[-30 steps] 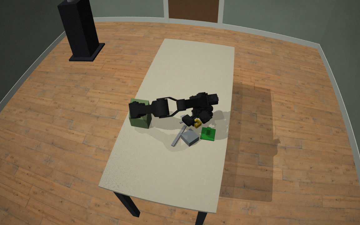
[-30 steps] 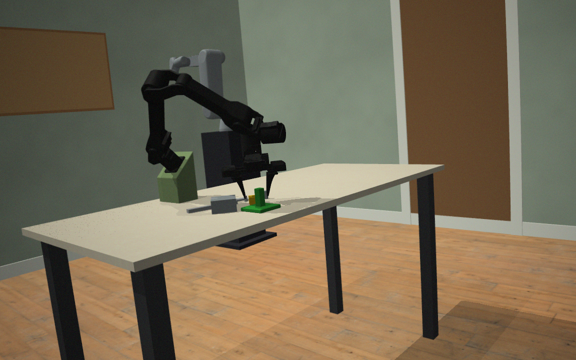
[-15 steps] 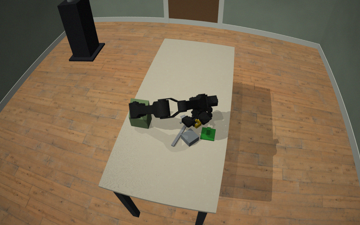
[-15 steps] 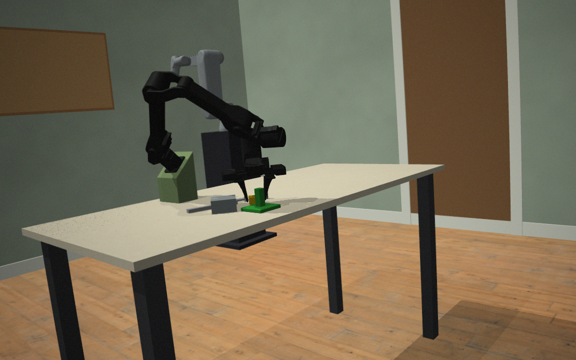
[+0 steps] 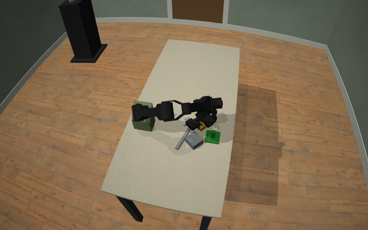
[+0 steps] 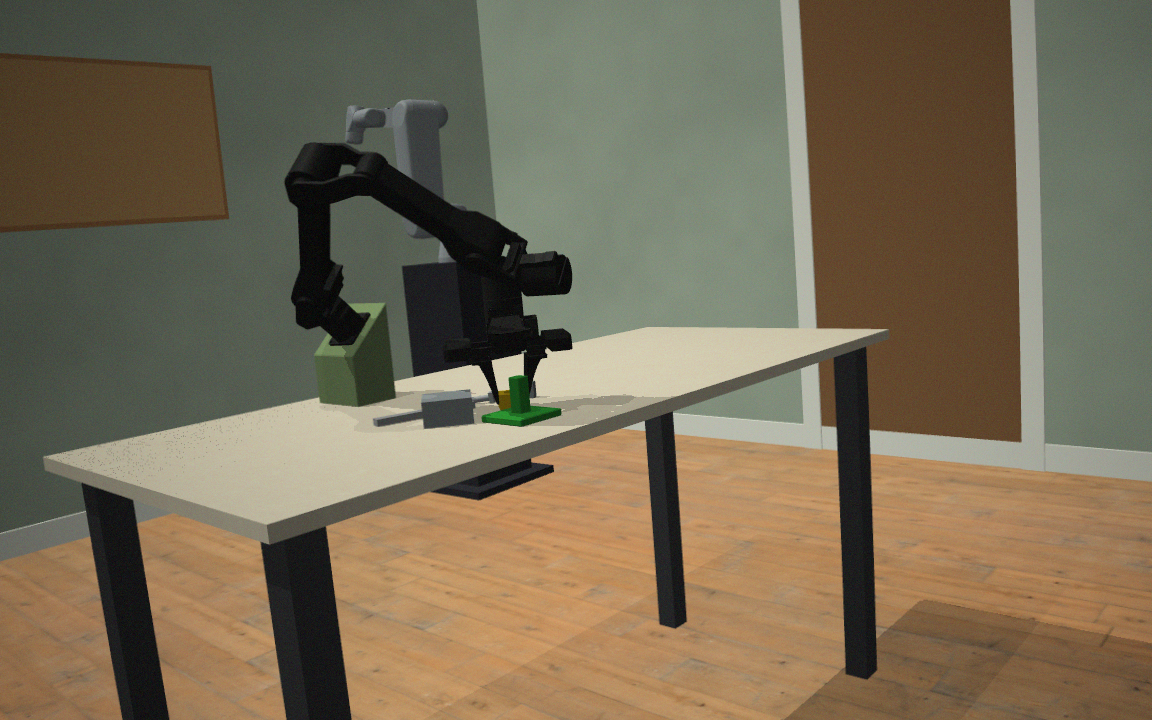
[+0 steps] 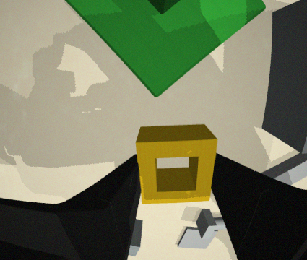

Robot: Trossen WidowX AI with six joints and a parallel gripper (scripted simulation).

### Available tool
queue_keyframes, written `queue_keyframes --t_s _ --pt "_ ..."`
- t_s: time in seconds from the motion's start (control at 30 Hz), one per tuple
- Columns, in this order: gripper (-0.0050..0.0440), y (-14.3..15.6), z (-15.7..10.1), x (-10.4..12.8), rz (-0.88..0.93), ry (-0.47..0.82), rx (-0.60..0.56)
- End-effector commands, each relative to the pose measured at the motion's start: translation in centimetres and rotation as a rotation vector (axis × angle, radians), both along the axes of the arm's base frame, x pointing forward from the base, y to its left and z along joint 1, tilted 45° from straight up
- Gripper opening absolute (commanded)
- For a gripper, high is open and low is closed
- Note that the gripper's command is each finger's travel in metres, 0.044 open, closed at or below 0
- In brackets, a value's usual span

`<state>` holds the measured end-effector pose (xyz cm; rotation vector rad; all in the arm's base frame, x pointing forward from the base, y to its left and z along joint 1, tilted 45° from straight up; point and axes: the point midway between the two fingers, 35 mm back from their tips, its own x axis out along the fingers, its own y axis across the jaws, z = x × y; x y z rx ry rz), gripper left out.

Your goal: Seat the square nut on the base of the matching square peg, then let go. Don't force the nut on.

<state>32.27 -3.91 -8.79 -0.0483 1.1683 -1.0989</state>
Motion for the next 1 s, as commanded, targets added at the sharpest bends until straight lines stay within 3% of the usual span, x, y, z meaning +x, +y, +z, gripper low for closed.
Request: queue_keyframes --t_s 0.0,0.07,0.17,0.63,0.83,0.97 --pt "0.0063 0.3 0.5 0.4 0.004 -0.014 0.002" --pt "0.0063 0.3 0.5 0.4 0.004 -0.014 0.002" --pt "0.0 0.8 1.0 0.6 0.004 -0.014 0.004" --pt "-0.0005 3.8 3.6 1.1 0.005 -0.015 0.01" --pt "-0.005 5.2 5.0 1.1 0.005 -0.014 0.011" --pt "-0.005 6.1 6.0 1.1 0.005 -0.014 0.01"
